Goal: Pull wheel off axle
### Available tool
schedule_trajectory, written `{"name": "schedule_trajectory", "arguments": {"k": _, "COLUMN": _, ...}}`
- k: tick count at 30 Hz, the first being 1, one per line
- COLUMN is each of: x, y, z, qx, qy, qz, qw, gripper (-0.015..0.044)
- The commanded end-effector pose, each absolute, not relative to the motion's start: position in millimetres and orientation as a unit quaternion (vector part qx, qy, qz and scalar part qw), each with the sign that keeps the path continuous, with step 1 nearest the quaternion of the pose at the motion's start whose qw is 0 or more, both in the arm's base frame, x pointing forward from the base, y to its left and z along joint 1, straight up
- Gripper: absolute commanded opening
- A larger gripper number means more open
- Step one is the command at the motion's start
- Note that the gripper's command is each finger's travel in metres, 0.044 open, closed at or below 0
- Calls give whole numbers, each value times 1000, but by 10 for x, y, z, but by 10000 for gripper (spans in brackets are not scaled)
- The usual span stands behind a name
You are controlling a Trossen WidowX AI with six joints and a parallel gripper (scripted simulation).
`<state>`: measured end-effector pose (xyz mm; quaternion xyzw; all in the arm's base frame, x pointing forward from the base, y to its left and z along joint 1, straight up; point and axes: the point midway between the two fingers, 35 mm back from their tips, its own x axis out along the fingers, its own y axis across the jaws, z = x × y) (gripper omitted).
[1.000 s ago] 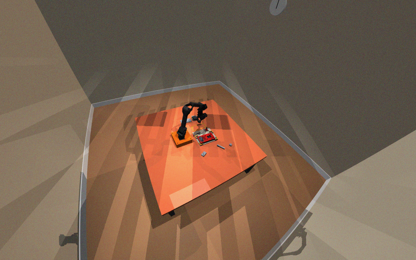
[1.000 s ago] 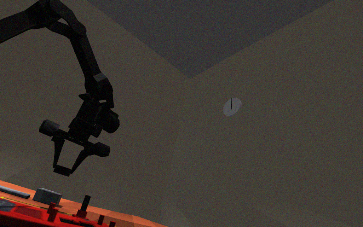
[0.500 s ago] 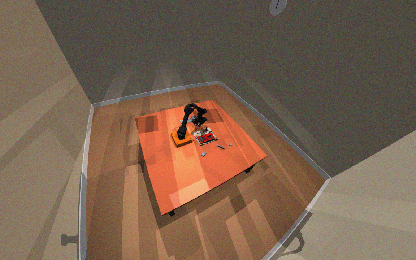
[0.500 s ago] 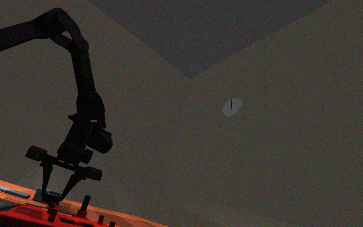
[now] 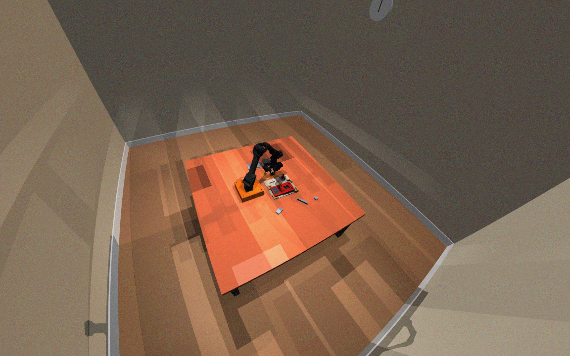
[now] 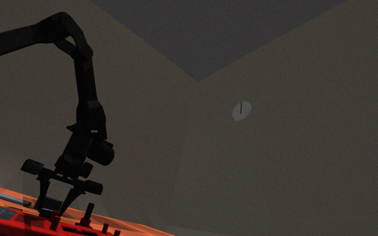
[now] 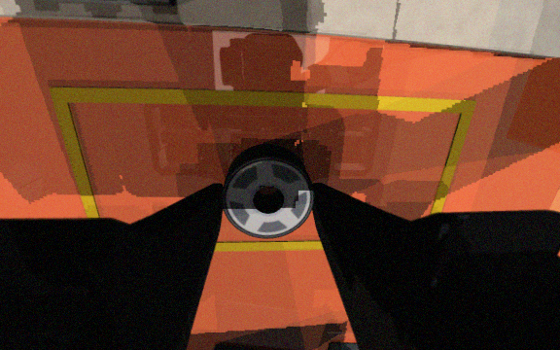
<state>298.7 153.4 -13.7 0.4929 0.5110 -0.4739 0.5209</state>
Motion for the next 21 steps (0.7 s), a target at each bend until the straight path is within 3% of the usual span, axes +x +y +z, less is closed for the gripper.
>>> {"name": "schedule_trajectory", "arguments": {"k": 1, "x": 2988, "y": 1535, "z": -134, "qx": 493, "qy": 511, "qz": -474, "qw": 521, "gripper": 157}}
{"name": "schedule_trajectory", "arguments": {"k": 6, "x": 2990, "y": 1535, "z": -115, "qx": 493, "qy": 511, "qz": -474, "qw": 521, "gripper": 289}}
{"name": "schedule_trajectory", "arguments": {"k": 17, "x": 2978, "y": 1531, "z": 465, "qx": 492, "qy": 511, "qz": -478, "qw": 518, "gripper": 300}}
{"name": "schedule_trajectory", "arguments": {"k": 21, "x": 2812, "y": 1445, "z": 528, "qx": 491, "qy": 512, "qz": -476, "qw": 520, "gripper": 405}}
